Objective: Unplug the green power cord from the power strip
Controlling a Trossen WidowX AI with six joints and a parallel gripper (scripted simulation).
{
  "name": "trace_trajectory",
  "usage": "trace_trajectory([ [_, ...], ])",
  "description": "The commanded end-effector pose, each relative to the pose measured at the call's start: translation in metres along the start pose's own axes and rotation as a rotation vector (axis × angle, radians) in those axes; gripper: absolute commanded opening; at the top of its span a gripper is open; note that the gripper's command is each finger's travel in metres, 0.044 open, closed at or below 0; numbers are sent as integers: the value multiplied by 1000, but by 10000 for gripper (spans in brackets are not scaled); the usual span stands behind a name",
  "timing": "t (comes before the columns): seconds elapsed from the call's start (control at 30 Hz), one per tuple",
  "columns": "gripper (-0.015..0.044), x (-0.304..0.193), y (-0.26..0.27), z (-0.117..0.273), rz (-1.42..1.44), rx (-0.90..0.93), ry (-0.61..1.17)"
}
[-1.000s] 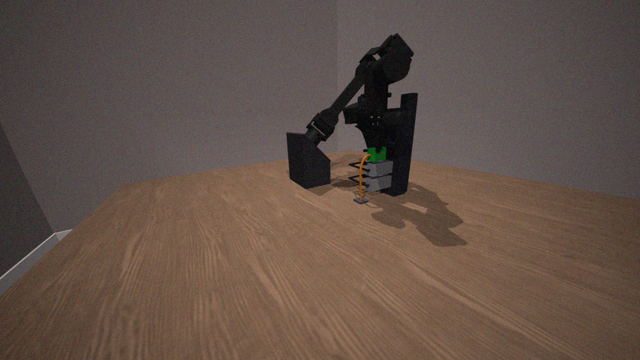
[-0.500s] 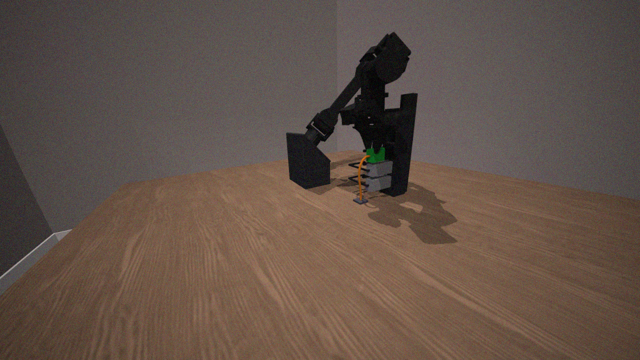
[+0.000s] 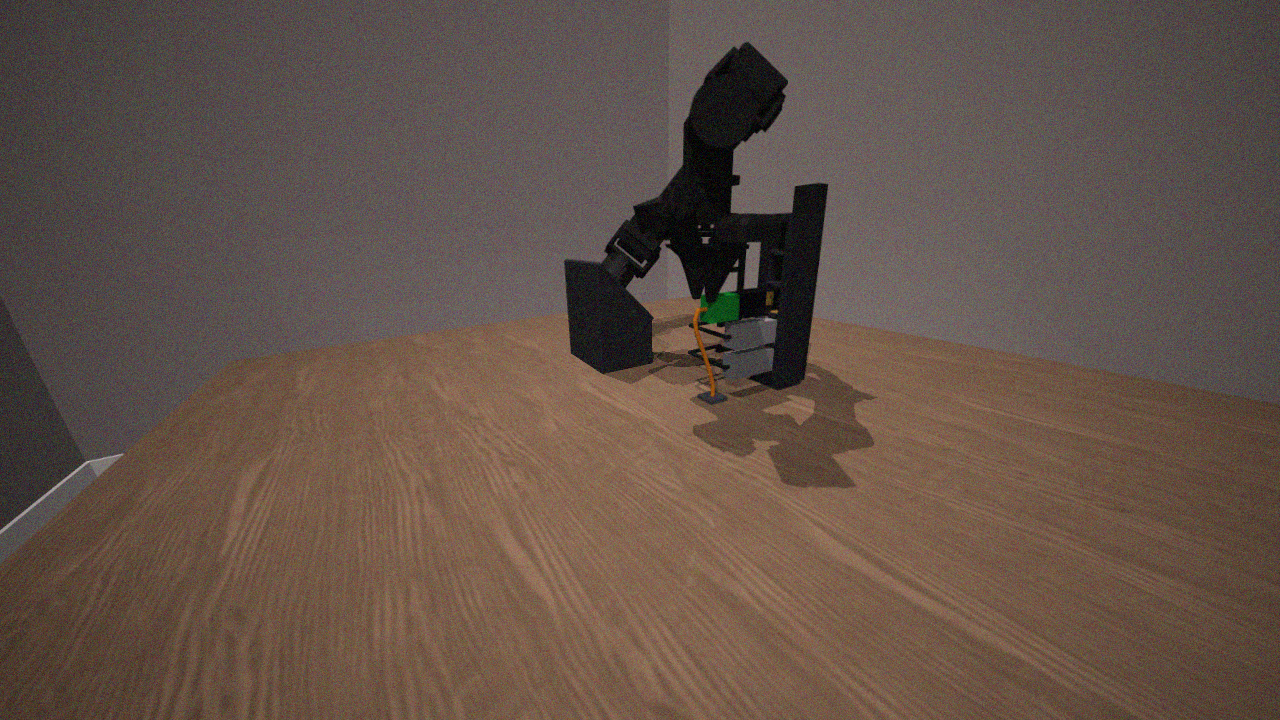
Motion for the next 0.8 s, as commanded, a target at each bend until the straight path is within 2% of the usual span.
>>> trace_trajectory([
  [0.0,53,2,0,1,3,6,-5],
  [0.4,368,-3,0,-1,3,6,-3],
  [0.5,440,10,3,3,2,7,-5],
  [0.63,440,49,9,11,3,7,-7],
  [0.77,440,56,9,12,3,7,-7],
])
Point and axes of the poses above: the point midway between the two fingers, 35 mm back from their tips, its own z axis back along the fingers, its own y axis across the jaws, x = y × z, the point moved 2 cm from there along z, back along the fingers, and after that the axes turned 9 degrees about -z, right-handed, at the moved point
